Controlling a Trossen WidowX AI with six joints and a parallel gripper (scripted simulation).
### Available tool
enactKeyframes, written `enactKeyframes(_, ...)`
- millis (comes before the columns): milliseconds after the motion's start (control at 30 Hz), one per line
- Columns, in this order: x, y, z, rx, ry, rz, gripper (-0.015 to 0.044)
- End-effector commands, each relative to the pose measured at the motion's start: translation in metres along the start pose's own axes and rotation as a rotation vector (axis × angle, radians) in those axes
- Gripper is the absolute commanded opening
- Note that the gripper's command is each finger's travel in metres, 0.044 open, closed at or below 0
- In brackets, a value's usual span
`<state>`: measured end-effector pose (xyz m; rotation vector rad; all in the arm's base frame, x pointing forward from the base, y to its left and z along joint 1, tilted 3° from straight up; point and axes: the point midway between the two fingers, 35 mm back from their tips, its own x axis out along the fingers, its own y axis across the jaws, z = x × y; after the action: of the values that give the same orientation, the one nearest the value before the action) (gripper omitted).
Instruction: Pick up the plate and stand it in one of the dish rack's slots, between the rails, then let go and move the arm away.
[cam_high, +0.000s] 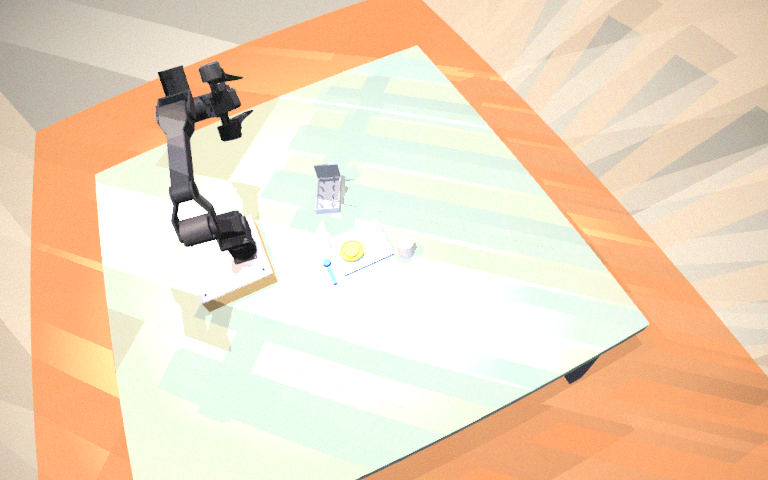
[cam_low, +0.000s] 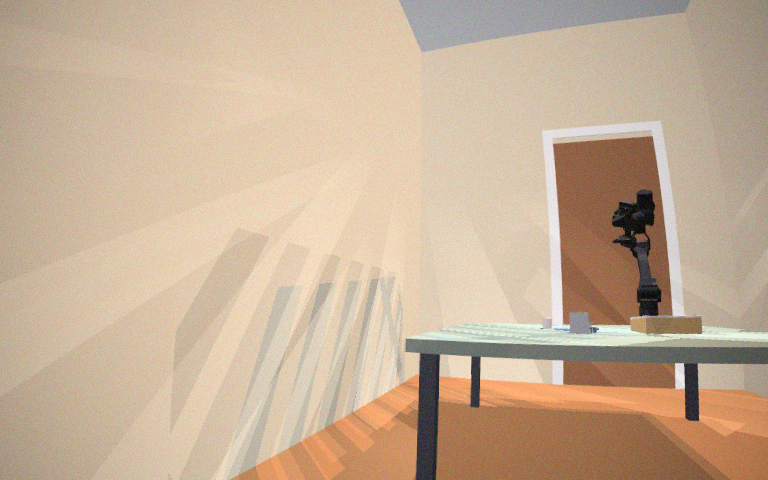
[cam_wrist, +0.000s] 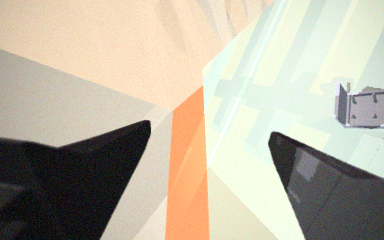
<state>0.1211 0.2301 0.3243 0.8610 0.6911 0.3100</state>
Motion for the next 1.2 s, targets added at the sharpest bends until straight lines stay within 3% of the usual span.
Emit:
enactKeyframes(0, 0.017, -0.01, 0.012, -0.11, -0.027, -0.088, 0.04)
enactKeyframes(600, 0.075, -0.082, 0.079, -0.497, 0.025, -0.527, 0.04)
enactKeyframes(1167, 0.084, -0.191, 0.156, -0.666, 0.39, -0.859, 0.04)
